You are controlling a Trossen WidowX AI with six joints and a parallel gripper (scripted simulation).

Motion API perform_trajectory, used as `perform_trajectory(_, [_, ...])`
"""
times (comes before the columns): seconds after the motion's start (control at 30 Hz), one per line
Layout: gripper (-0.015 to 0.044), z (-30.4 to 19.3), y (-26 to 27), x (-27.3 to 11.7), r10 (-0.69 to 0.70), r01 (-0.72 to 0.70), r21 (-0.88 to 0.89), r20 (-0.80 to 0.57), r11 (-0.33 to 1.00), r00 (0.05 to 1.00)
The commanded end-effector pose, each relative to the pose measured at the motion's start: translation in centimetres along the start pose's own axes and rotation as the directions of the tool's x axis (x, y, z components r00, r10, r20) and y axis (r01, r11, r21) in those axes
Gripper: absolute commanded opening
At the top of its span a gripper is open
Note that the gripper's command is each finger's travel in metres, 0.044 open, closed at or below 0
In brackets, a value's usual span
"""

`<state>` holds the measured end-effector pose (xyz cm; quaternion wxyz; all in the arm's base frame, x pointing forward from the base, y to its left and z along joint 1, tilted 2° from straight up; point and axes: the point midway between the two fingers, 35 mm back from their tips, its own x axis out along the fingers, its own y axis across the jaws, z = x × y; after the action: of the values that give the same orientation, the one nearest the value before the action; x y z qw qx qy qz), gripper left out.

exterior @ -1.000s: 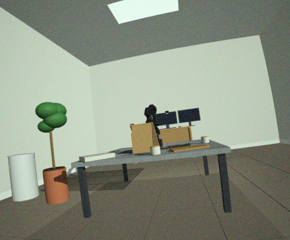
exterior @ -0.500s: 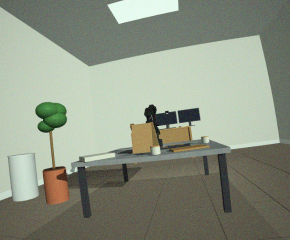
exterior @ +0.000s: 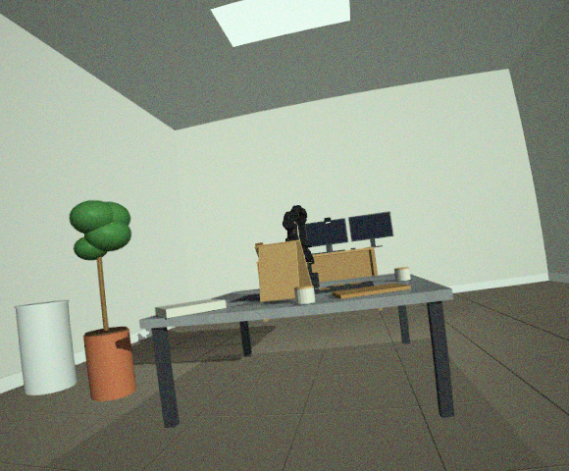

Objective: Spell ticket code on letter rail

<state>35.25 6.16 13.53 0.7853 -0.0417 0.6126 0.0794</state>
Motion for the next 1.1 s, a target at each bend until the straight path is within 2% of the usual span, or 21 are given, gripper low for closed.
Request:
perform_trajectory(0.0, [0.0,0.0,-0.2,0.0,-0.004,0.004,-0.001,-0.003,1.0,1.0])
perform_trajectory(1.07, [0.0,0.0,-1.3,0.1,-0.006,0.006,-0.001,-0.003,1.0,1.0])
